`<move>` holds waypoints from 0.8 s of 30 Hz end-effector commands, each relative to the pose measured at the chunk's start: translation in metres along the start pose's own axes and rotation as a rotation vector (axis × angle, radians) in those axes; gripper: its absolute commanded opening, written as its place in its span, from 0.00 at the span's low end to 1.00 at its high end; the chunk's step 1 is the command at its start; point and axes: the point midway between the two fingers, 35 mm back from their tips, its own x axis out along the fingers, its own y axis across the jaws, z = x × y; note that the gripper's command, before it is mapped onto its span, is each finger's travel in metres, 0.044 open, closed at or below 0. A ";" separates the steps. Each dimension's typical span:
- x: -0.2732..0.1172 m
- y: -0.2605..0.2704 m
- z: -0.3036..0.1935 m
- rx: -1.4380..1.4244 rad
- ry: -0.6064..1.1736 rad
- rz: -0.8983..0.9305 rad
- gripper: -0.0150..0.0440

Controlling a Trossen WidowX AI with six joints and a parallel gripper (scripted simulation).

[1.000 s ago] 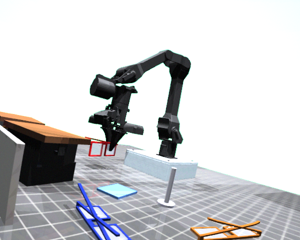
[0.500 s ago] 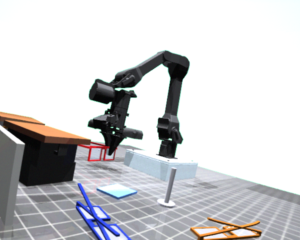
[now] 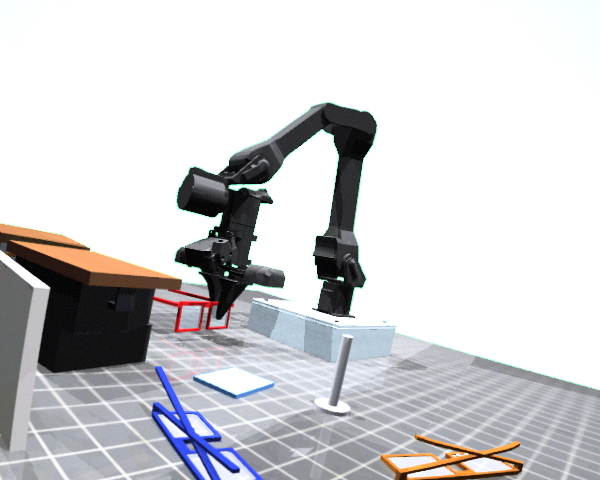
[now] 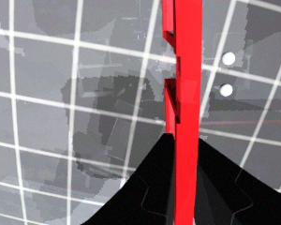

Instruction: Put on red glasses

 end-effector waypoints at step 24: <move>0.012 0.001 -0.003 0.001 0.005 0.003 0.44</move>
